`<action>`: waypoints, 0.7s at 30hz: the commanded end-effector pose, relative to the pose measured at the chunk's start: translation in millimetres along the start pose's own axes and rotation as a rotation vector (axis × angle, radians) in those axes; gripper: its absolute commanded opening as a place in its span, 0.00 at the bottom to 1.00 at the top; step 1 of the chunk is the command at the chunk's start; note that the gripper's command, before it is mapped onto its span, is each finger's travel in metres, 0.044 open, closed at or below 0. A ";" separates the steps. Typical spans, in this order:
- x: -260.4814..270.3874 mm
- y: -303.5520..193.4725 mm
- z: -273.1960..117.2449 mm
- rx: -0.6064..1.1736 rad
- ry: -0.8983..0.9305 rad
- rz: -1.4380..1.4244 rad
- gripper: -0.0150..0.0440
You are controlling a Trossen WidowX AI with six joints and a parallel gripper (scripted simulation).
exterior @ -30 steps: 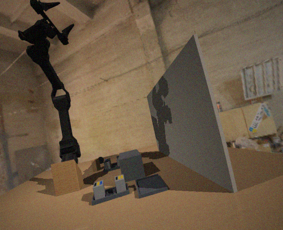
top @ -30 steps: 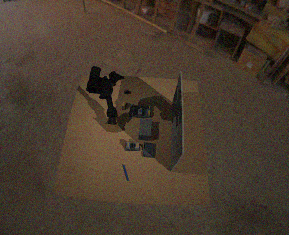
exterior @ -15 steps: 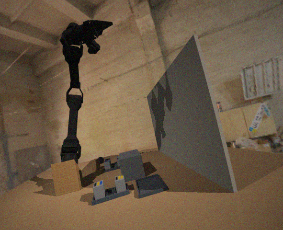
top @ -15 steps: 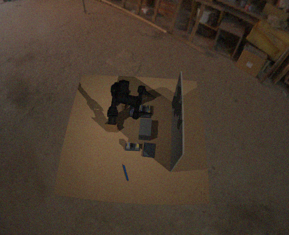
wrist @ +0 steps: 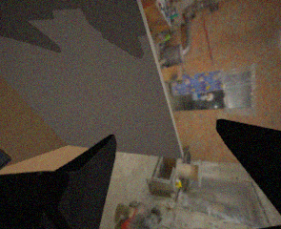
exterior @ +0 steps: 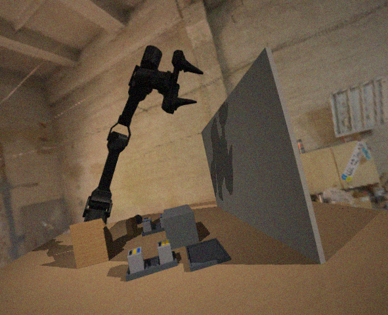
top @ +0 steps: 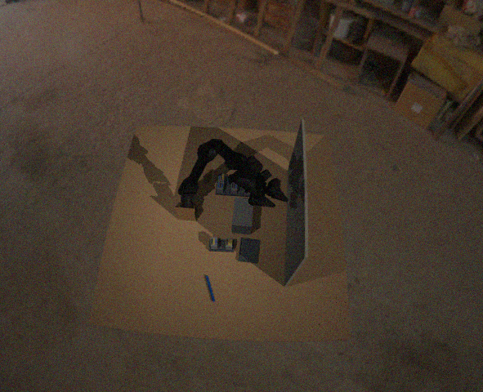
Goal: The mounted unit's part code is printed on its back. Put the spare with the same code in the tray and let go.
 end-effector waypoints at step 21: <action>187.7 159.0 81.5 0.488 1.000 1.018 1.00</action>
Point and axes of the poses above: the point midway between the two fingers, 35 mm back from their tips, its own z axis out along the fingers, its own x axis across the jaws, y = z × x, the point moved 6 cm from there along -z, back along the fingers, and after that the axes turned 12 degrees about -z, right-handed, at the moved point
